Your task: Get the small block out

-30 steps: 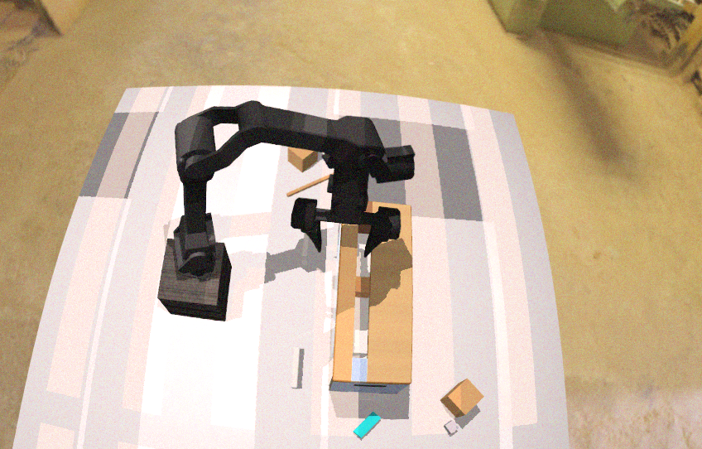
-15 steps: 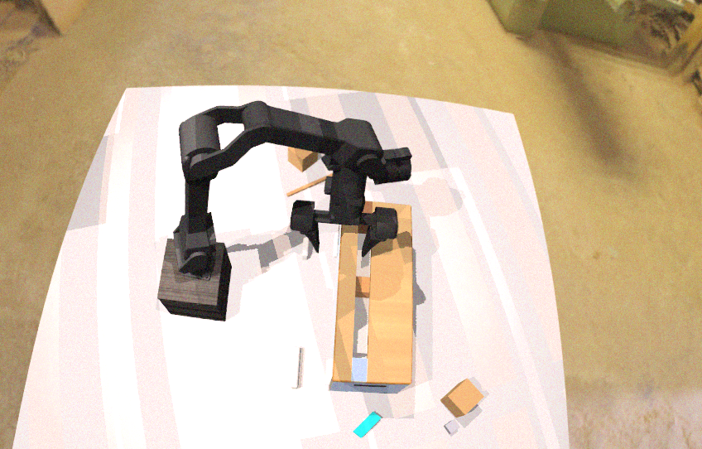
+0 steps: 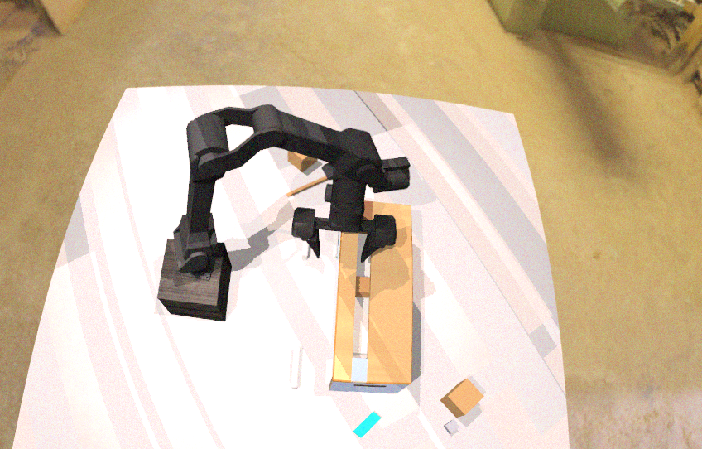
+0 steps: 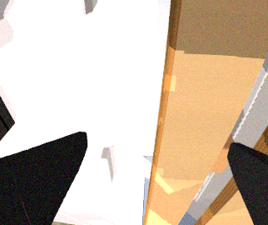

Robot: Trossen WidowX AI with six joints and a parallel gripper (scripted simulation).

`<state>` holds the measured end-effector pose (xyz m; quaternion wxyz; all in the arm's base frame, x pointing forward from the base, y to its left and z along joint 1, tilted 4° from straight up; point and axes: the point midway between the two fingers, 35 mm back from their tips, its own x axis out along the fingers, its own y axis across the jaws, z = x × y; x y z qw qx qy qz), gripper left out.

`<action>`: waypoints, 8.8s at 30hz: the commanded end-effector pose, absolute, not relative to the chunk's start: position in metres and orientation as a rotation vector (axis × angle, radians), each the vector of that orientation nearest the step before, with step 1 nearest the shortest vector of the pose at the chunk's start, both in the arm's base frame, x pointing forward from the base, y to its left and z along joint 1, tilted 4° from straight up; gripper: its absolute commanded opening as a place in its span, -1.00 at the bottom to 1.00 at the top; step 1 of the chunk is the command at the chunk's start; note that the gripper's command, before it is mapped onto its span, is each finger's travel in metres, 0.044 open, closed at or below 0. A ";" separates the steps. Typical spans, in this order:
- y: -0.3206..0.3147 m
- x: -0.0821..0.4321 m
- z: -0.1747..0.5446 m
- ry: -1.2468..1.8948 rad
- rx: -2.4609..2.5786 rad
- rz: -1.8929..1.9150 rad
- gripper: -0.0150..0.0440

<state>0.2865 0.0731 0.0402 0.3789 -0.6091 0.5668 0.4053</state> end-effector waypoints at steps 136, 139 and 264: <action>-0.044 0.292 0.010 1.460 -1.563 1.033 0.86; -0.047 0.292 0.011 1.460 -1.563 1.033 0.86; -0.140 0.263 0.093 0.403 2.071 -1.456 0.47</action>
